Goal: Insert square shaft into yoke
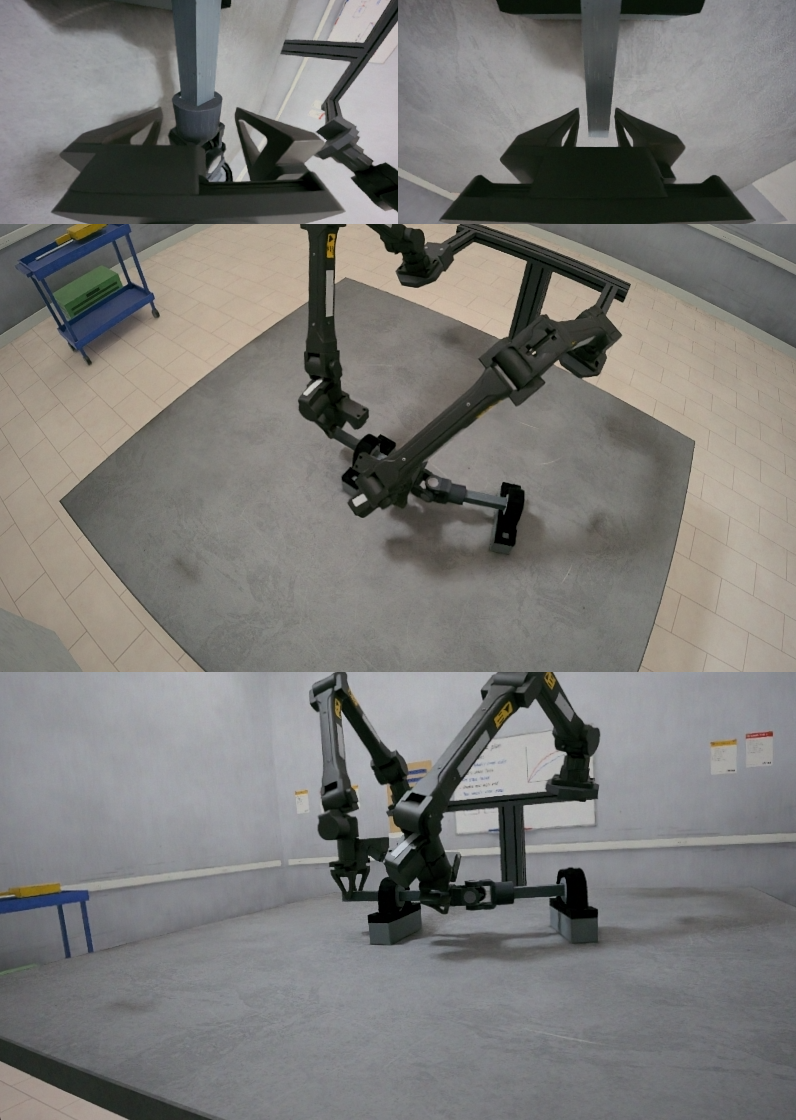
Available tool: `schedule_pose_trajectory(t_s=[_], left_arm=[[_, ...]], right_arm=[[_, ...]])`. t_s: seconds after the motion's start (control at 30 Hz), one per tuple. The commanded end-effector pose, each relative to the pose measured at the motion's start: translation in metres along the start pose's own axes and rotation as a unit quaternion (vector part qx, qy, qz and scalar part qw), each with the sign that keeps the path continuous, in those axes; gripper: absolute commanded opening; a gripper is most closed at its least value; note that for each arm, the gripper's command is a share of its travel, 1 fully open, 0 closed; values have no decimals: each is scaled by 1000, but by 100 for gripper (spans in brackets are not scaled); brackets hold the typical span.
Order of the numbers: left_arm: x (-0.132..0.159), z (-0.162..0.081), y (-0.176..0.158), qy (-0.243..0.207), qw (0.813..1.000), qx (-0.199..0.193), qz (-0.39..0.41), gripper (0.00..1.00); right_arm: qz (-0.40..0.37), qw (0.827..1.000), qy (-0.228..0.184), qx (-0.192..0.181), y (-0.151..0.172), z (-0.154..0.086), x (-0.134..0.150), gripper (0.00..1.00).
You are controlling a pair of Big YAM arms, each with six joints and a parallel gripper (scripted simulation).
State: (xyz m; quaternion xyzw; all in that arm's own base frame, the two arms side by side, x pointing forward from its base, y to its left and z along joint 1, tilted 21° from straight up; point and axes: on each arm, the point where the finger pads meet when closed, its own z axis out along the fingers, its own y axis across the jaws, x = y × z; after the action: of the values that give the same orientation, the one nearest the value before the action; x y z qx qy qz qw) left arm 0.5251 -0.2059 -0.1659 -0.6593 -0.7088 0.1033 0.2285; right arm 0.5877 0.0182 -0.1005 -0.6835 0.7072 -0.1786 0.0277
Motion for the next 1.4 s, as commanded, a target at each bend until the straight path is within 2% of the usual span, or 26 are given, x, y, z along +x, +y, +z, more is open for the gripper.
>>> schedule_pose_trajectory(t_s=[0.0,0.17,0.23,0.27,0.33,0.37,0.4,0.43,0.5,0.53,0.63,0.67,0.7,0.8,0.83,0.9,0.93,0.97,1.1,1.13,1.37], left_arm=[[-3,-33,1,-13,1000,-21,-9,98],[-3,-44,0,-16,999,-27,-9,98],[-3,-44,0,-16,999,-27,-9,98],[-3,-31,1,-11,1000,-18,-9,98],[-4,-34,1,-12,1000,-20,-9,98],[-4,-36,0,-13,1000,-21,-9,98],[-4,-39,1,-14,1000,-24,-9,98],[-4,-54,-1,-19,999,-34,-9,98],[-3,-57,-1,-20,999,-36,-9,98],[6,-60,3,-24,999,-36,-10,98],[8,-69,3,-23,999,-37,-11,98],[8,-60,4,-20,999,-31,-11,98],[6,-39,5,-12,1000,-13,-11,98],[-3,-38,1,-8,1000,-13,-9,98],[7,-42,7,-13,1000,-13,-11,98],[9,-54,10,-13,1000,-16,-6,98],[10,-77,9,-18,999,-28,-5,98],[9,-61,11,-11,1000,-12,-6,98],[-2,-64,5,-2,1000,1,-4,98],[-1,-72,2,-6,1000,-8,-5,98],[1,-61,4,-3,1000,1,-17,100]], right_arm=[[0,1000,-4,7,-16,-22,-9,47],[-2,1000,-1,0,-9,-32,-9,47],[-2,1000,-1,0,-9,-32,-9,47],[-2,1000,-1,0,-9,-34,-9,47],[-2,1000,-2,0,-9,-38,-9,47],[-5,1000,0,-10,-1,-28,-10,47],[-5,1000,0,-12,7,-26,-10,58],[-2,1000,-1,-1,4,-40,-8,64],[-3,1000,0,-6,15,-51,-7,64],[-3,1000,0,-6,16,-58,-7,64],[-4,1000,0,-6,17,-76,-7,64],[1,1000,-3,9,-1,-82,-8,64],[1,1000,0,4,-1,-70,-2,64],[2,1000,-1,7,-4,-69,-2,64],[0,1000,0,-2,0,-58,-3,64],[1,1000,-1,0,-4,-57,-2,64],[2,1000,-1,0,-4,-57,-1,64],[3,1000,0,1,-5,-56,0,64],[4,1000,0,1,-6,-56,1,64],[4,1000,0,1,-6,-56,1,64],[4,1000,0,1,-6,-56,1,64]])
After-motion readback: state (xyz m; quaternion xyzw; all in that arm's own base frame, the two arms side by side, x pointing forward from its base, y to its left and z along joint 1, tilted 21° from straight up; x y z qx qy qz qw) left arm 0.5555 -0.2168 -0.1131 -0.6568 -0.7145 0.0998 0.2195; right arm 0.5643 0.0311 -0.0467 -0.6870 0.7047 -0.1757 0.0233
